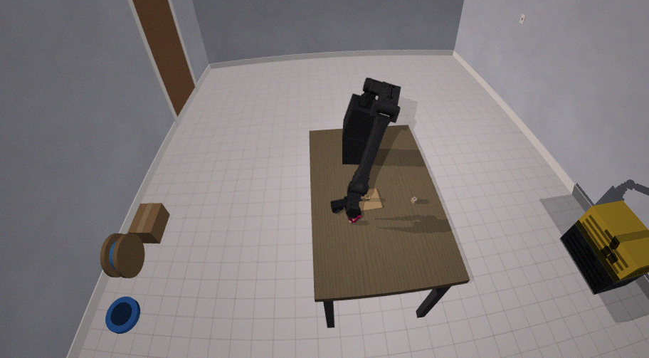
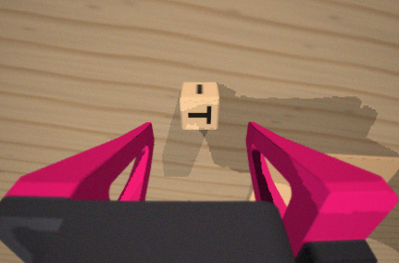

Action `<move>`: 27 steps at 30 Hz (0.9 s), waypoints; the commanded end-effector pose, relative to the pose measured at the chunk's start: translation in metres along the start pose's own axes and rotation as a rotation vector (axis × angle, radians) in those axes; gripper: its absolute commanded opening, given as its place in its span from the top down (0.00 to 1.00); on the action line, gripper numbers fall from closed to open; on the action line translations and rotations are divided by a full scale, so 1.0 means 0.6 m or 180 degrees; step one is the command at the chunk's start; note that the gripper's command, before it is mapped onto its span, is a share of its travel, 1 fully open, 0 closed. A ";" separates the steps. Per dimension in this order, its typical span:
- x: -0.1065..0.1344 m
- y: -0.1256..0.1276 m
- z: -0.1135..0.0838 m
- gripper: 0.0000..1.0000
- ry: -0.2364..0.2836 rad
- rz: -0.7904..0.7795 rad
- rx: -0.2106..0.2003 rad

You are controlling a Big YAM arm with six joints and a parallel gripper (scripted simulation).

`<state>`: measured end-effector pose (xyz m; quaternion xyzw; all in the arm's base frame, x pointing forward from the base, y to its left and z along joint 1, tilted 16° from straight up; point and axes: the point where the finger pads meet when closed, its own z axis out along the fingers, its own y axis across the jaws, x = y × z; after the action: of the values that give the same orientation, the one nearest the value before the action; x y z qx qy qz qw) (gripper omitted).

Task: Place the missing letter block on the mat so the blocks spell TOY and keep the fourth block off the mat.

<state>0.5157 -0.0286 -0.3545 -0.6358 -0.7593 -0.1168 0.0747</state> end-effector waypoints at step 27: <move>-0.003 0.025 0.007 0.40 -0.0033 0.0005 -0.0088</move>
<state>0.5159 -0.0268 -0.3638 -0.6369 -0.7584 -0.1165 0.0751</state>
